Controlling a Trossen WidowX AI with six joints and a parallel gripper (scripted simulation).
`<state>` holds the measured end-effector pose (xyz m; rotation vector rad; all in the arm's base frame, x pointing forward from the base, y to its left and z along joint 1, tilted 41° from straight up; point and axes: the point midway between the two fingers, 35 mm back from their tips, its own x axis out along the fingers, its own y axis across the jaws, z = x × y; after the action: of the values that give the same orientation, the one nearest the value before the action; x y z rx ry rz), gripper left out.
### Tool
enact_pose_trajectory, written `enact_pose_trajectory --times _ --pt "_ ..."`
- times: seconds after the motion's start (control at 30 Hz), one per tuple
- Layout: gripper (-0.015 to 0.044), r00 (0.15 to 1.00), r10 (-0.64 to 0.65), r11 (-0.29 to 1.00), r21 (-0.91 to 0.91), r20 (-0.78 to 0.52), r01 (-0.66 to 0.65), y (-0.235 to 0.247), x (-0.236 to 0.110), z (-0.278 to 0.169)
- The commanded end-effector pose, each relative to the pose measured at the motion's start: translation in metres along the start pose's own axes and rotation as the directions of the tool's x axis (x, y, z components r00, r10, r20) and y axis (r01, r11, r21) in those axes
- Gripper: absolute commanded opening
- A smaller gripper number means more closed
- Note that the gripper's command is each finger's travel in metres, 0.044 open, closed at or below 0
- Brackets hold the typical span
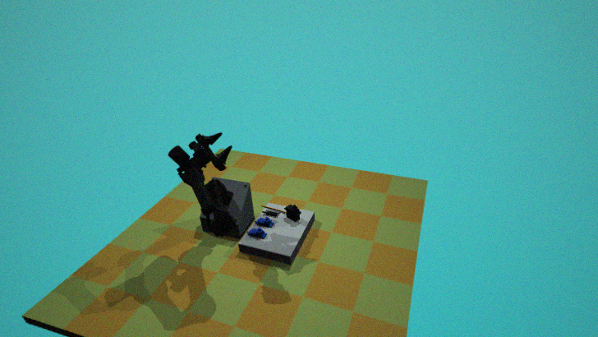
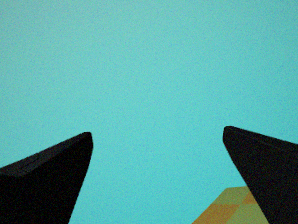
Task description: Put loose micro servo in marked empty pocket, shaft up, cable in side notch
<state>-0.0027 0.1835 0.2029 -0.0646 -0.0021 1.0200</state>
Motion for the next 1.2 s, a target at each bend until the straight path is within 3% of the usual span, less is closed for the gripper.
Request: enact_pose_trajectory --times 0.0,0.47,0.8,1.17 --pt "0.0374 1.000 -0.001 1.000 -0.001 -0.001 0.001 0.000 0.000 0.000" --pt "0.0006 0.983 -0.149 0.981 -0.139 -0.103 0.134 -0.007 0.029 -0.013" --pt "0.0000 0.925 -0.309 0.932 -0.265 -0.221 0.248 -0.024 0.057 -0.031" --pt "0.0000 0.795 -0.480 0.862 -0.366 -0.370 0.350 -0.056 0.085 -0.063"
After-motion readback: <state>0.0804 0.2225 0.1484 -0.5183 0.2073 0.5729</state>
